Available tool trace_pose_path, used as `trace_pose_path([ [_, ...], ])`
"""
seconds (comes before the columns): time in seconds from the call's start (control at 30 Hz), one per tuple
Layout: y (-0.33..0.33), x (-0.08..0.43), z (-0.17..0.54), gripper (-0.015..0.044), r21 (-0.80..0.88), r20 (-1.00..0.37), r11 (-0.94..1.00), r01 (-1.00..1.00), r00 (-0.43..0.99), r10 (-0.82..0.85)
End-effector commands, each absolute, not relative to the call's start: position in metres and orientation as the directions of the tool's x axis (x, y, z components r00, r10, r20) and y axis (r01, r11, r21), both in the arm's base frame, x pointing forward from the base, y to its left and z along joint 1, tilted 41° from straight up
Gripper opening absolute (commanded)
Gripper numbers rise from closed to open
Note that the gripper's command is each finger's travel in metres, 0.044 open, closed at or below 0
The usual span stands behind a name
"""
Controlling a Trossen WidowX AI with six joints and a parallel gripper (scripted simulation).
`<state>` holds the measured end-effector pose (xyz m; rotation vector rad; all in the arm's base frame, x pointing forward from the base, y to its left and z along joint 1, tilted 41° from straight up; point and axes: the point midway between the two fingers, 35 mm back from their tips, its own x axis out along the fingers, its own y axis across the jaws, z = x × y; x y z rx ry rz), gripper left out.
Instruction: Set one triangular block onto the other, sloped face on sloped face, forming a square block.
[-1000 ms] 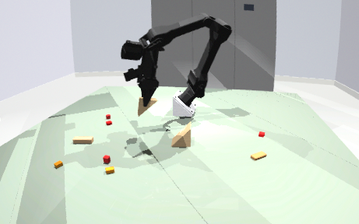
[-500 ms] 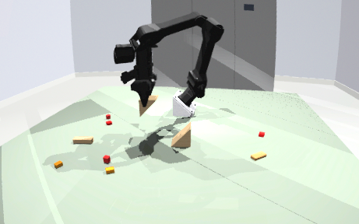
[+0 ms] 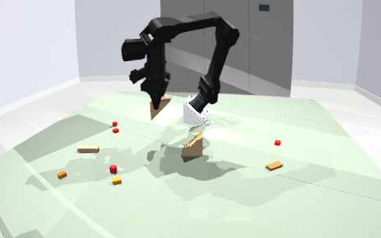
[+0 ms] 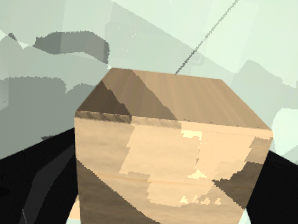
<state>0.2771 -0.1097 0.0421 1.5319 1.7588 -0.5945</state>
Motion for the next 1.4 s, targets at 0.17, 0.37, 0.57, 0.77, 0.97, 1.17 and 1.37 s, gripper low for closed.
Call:
trace_pose_path([
  [0.17,-0.1,0.304,0.076,0.0,0.121,-0.762,0.181,0.976,-0.026,0.647],
  [0.37,-0.091,0.317,0.096,0.0,0.123,-0.759,0.181,0.976,-0.025,0.65],
  [0.57,-0.081,0.318,0.092,0.0,0.123,-0.76,0.181,0.976,-0.024,0.65],
  [0.77,-0.059,0.317,0.08,0.0,0.124,-0.76,0.18,0.976,-0.024,0.65],
  [0.97,-0.033,0.313,0.072,0.0,0.125,-0.758,0.18,0.976,-0.023,0.651],
  [1.17,-0.015,0.309,0.065,0.0,0.125,-0.756,0.18,0.976,-0.024,0.654],
  [1.37,0.002,0.308,0.056,0.0,0.125,-0.756,0.18,0.976,-0.024,0.655],
])
